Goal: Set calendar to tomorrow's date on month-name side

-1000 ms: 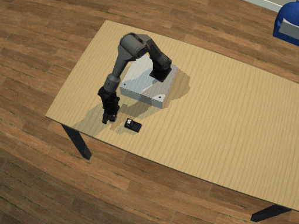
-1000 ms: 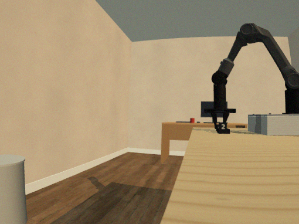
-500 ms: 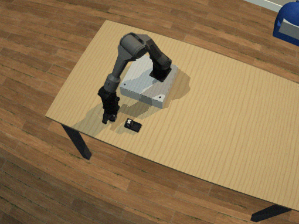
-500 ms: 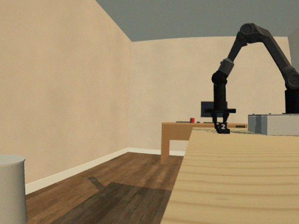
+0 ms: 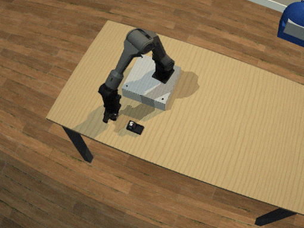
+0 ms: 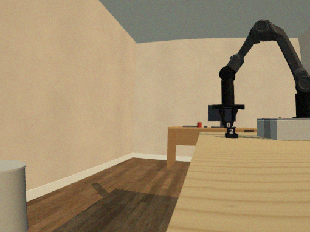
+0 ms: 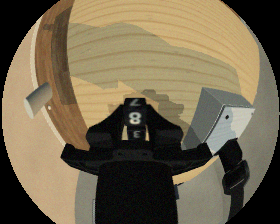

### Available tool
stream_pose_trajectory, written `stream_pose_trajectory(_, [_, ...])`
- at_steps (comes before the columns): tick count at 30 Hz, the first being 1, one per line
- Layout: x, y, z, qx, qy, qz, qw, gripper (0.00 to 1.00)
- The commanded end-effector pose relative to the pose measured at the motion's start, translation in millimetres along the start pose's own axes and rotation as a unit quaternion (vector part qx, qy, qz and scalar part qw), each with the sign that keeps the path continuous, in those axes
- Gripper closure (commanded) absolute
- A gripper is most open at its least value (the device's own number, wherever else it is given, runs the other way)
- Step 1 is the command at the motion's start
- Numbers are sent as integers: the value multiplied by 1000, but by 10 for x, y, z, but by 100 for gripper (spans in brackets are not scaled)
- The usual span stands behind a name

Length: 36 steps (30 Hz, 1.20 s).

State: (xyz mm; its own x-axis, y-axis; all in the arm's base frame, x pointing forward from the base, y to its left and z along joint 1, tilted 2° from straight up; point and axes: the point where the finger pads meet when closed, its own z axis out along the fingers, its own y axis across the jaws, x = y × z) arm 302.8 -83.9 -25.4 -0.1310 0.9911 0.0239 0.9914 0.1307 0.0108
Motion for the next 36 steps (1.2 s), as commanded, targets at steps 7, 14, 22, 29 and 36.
stream_pose_trajectory(7, [-10,14,-575,-4,-2,1,1000,66])
stream_pose_trajectory(14, [-7,10,-672,-3,-2,0,1000,66])
stream_pose_trajectory(22, [9,8,-663,-2,-1,0,1000,66])
stream_pose_trajectory(29, [856,37,-736,-2,-1,0,1000,66])
stream_pose_trajectory(36, [1225,-23,-758,-2,-1,-1,1000,66])
